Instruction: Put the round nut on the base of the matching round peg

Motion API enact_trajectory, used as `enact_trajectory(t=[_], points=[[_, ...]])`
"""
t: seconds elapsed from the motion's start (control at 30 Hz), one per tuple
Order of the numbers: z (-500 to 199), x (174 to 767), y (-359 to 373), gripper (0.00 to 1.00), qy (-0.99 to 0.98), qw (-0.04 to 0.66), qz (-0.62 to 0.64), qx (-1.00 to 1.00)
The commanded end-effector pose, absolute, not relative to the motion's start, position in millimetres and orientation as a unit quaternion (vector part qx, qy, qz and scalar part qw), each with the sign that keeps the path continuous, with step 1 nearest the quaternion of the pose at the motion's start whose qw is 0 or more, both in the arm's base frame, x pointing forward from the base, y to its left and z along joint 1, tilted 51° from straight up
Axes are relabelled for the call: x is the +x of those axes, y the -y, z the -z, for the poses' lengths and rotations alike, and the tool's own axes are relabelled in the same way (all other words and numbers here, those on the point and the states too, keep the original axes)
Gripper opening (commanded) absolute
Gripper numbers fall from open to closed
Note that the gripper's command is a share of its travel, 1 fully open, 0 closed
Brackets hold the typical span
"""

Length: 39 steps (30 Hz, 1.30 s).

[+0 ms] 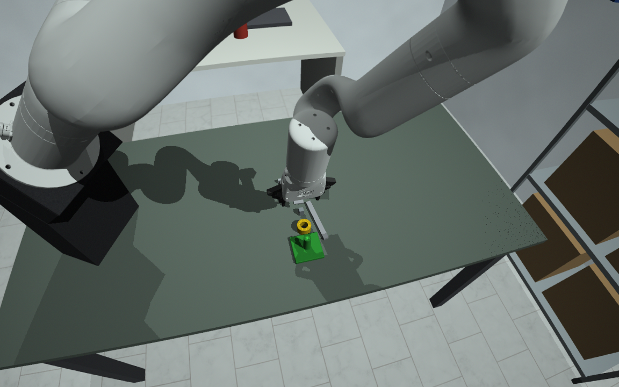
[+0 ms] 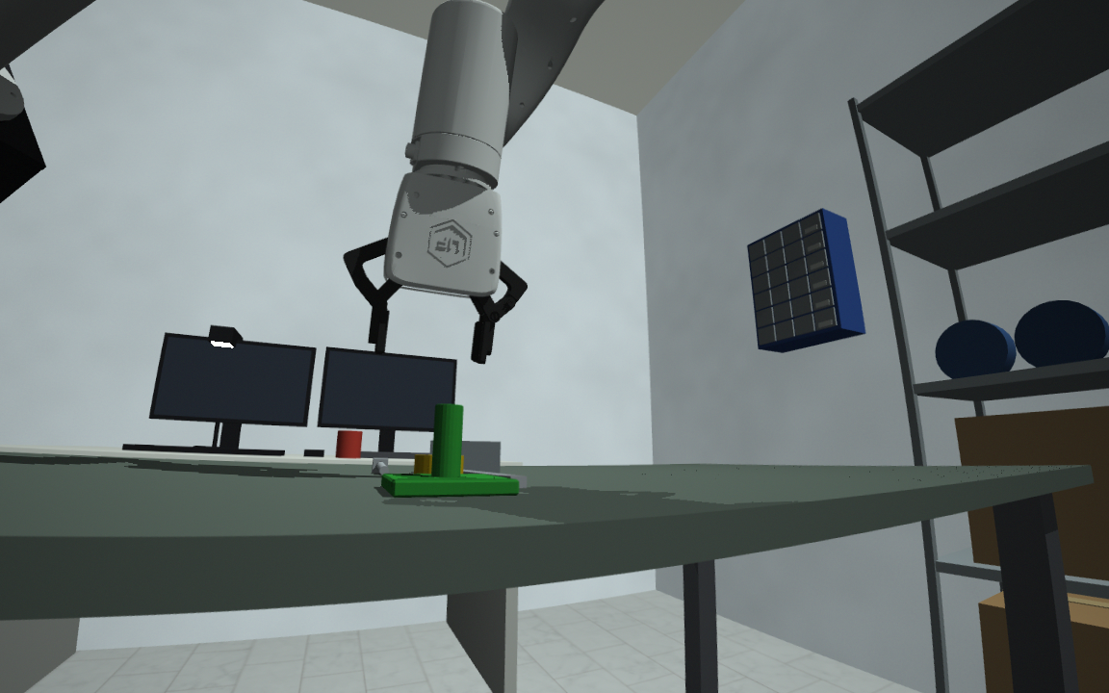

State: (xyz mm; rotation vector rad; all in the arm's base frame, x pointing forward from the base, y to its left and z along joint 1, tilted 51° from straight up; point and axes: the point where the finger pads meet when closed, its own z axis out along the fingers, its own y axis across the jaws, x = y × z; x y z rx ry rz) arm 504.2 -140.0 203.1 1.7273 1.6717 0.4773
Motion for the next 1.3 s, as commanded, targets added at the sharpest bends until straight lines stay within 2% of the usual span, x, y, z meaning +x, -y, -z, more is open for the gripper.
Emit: enact_trajectory(t=[0.0,0.37,0.77,1.27], points=[[-204,503,138,1.0,-0.642,0.339,-0.183,0.663],[-206,502,138,1.0,-0.64,0.342,-0.182,0.663],[-231,486,145,1.0,-0.606,0.403,-0.126,0.674],[-238,471,149,1.0,-0.592,0.421,-0.092,0.681]])
